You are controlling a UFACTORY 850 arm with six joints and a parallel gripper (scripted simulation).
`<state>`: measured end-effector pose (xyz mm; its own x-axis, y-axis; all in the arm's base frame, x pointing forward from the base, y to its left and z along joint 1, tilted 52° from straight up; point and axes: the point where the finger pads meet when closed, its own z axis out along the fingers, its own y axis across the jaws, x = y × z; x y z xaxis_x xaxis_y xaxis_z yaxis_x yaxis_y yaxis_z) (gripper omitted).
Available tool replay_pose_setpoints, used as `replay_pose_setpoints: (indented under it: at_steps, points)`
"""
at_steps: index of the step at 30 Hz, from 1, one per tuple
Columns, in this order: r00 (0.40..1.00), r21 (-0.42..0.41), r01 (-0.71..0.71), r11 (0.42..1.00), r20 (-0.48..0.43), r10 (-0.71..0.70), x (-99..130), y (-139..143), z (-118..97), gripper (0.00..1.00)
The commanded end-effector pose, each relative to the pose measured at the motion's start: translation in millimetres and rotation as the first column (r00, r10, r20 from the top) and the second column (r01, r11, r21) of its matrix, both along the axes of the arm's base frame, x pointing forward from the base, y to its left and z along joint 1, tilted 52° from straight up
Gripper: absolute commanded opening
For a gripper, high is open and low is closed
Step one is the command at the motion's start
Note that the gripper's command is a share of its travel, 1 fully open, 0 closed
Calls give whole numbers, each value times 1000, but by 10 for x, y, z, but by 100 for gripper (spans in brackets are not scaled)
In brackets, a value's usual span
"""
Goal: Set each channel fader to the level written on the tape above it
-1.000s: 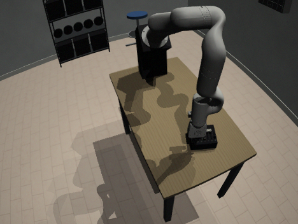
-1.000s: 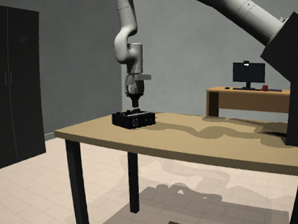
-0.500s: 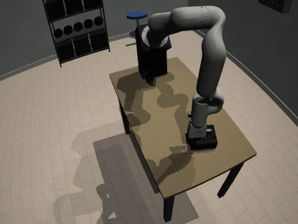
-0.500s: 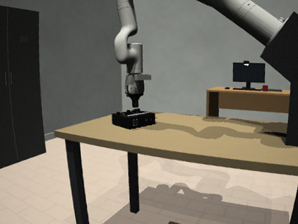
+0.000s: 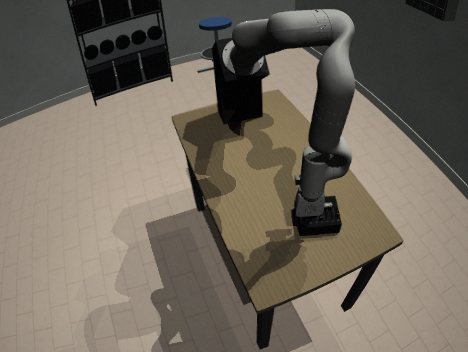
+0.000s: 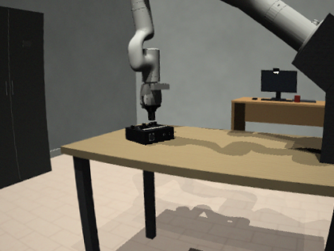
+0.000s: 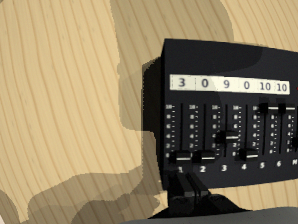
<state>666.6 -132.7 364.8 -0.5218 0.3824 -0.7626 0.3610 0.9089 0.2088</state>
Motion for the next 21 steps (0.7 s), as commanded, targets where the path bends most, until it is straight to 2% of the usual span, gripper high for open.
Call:
replay_pose_setpoints:
  at_steps: [1, 21]
  points:
    - [1000, 0, 0, 1000, 1, 0, 2, 0, 7, 0]
    - [1000, 0, 0, 1000, 1, 0, 79, -17, -53, 0]
